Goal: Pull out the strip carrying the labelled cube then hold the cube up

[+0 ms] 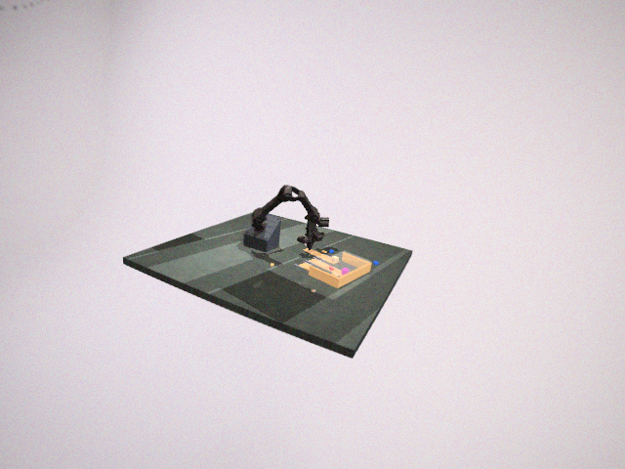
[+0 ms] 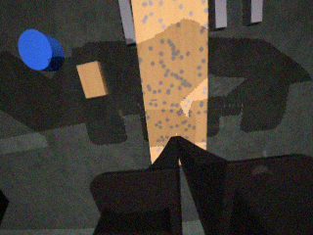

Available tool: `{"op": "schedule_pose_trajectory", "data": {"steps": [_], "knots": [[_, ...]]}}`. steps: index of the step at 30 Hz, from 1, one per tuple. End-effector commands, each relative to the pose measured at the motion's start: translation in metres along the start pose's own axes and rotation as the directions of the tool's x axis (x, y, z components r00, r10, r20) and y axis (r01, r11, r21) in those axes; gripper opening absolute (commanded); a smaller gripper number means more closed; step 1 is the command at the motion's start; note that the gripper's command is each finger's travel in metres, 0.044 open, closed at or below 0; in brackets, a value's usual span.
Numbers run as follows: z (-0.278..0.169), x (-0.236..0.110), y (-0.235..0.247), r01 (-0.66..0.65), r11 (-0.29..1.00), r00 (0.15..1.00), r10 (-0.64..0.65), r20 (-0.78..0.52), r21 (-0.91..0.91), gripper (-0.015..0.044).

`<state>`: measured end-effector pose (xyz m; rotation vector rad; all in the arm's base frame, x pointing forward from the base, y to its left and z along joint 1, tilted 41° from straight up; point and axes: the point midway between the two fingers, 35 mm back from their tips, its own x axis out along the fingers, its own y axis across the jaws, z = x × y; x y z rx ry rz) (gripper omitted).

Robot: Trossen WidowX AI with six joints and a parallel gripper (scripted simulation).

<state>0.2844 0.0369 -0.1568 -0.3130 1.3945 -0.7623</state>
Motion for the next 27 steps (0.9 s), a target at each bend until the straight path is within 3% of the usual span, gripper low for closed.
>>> {"op": "schedule_pose_trajectory", "data": {"steps": [1,27], "knots": [[-0.016,0.006,-0.005,0.013,1.000,0.999,-0.013,-0.030,-0.006,0.0000],[-0.046,0.005,-0.006,0.012,1.000,0.999,-0.012,-0.031,-0.007,0.0000]]}}
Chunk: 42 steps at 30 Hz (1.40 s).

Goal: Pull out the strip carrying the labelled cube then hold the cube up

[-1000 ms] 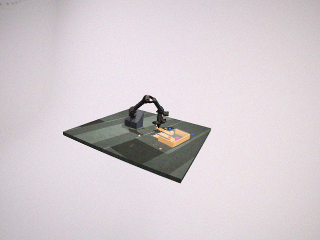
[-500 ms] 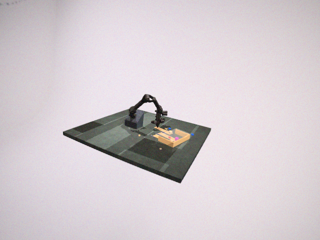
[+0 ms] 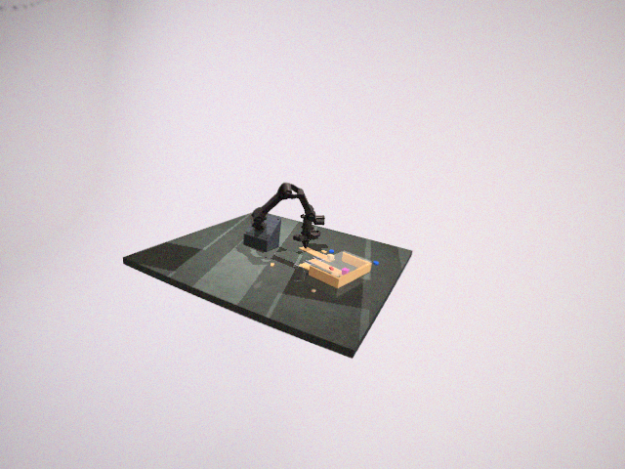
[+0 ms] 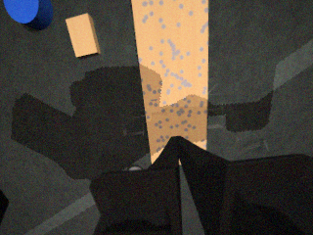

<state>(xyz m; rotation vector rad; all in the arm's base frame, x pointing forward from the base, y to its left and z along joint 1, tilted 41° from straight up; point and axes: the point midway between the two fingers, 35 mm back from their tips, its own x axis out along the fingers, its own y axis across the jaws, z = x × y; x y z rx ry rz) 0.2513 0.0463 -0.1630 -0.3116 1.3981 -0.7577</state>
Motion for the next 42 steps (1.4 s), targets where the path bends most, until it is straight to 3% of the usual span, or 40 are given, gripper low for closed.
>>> {"op": "schedule_pose_trajectory", "data": {"steps": [1,29,34,39,42], "knots": [[-0.011,0.006,-0.007,0.016,1.000,0.999,-0.016,-0.029,-0.004,0.0000],[-0.011,0.006,-0.007,0.016,1.000,0.999,-0.016,-0.029,-0.004,0.0000],[0.001,-0.040,0.001,0.012,1.000,1.000,-0.012,-0.028,-0.003,0.0000],[0.001,-0.042,0.001,0.013,1.000,0.999,-0.013,-0.030,-0.004,0.0000],[0.016,-0.040,0.000,0.016,0.996,0.999,-0.014,-0.029,0.083,0.0079]]}}
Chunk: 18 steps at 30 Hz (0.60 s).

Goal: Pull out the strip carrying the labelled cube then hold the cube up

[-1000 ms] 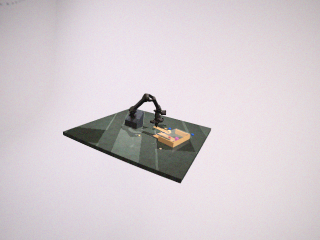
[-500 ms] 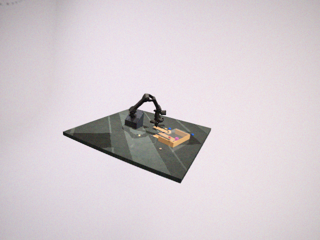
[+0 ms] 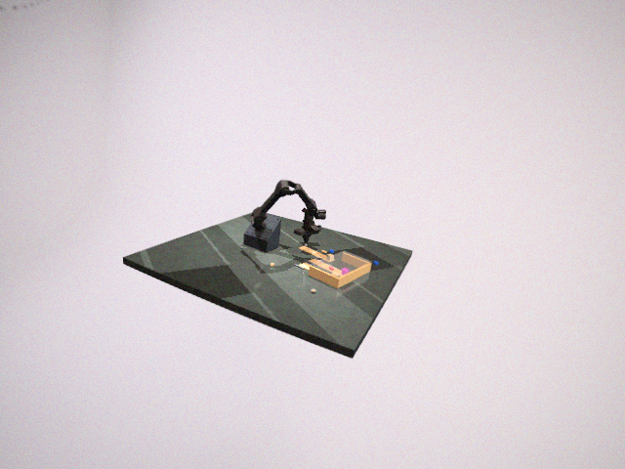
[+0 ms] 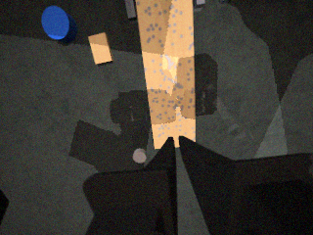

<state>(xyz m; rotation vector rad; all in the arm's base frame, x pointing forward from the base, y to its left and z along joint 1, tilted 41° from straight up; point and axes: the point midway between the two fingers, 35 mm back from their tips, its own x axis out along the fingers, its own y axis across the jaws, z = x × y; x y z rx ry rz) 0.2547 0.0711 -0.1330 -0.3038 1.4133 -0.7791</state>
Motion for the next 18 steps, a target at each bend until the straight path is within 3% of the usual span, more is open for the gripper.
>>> {"op": "schedule_pose_trajectory", "data": {"steps": [1,14,18], "knots": [[0.017,-0.002,0.000,0.004,0.995,1.000,-0.003,-0.007,0.095,0.0105],[0.058,-0.005,-0.002,0.005,0.995,1.000,-0.004,-0.005,0.104,0.0440],[0.070,-0.007,-0.003,0.005,0.995,1.000,-0.004,-0.004,0.104,0.0440]]}}
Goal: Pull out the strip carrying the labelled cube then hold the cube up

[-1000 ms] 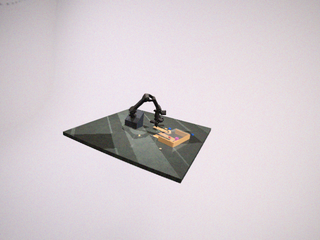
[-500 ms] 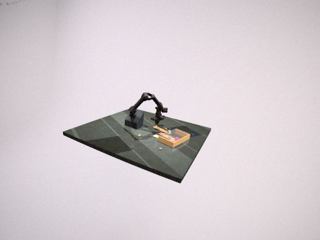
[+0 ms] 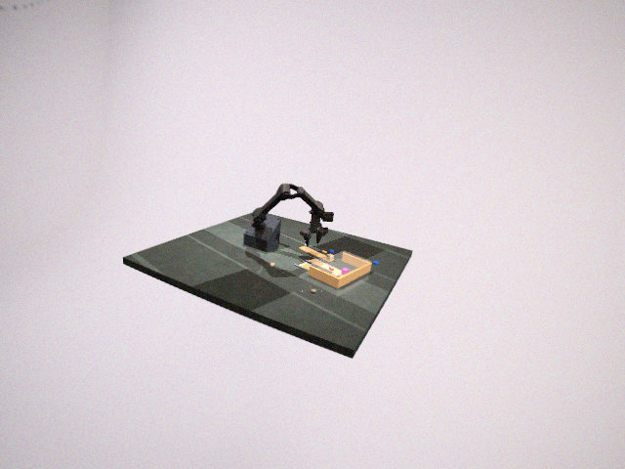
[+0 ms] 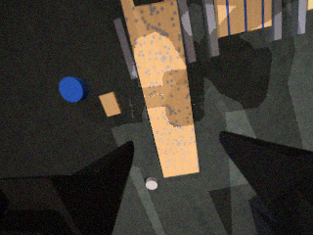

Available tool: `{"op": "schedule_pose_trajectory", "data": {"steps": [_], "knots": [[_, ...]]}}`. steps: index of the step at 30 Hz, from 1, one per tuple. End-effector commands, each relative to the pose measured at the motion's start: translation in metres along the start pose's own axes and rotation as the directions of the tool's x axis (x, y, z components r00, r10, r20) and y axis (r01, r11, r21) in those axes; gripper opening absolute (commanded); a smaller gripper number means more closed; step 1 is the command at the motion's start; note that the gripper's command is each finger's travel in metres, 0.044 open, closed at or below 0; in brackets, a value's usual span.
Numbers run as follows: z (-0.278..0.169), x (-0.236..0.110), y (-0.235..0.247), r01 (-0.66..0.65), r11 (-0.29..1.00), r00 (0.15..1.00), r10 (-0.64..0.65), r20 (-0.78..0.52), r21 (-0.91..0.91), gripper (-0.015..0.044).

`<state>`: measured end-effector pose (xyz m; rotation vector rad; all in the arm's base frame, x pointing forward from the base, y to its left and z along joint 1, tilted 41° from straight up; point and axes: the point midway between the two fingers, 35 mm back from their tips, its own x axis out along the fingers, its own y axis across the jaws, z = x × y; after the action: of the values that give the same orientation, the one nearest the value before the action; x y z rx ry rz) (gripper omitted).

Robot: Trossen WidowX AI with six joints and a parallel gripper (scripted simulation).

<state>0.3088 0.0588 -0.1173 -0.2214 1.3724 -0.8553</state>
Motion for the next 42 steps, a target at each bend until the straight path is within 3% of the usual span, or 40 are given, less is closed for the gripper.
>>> {"op": "schedule_pose_trajectory", "data": {"steps": [1,42], "knots": [[0.016,-0.002,0.001,0.001,1.000,1.000,-0.001,0.003,-0.002,0.0440],[0.145,-0.019,0.008,0.002,1.000,1.000,-0.002,0.009,0.003,0.0440]]}}
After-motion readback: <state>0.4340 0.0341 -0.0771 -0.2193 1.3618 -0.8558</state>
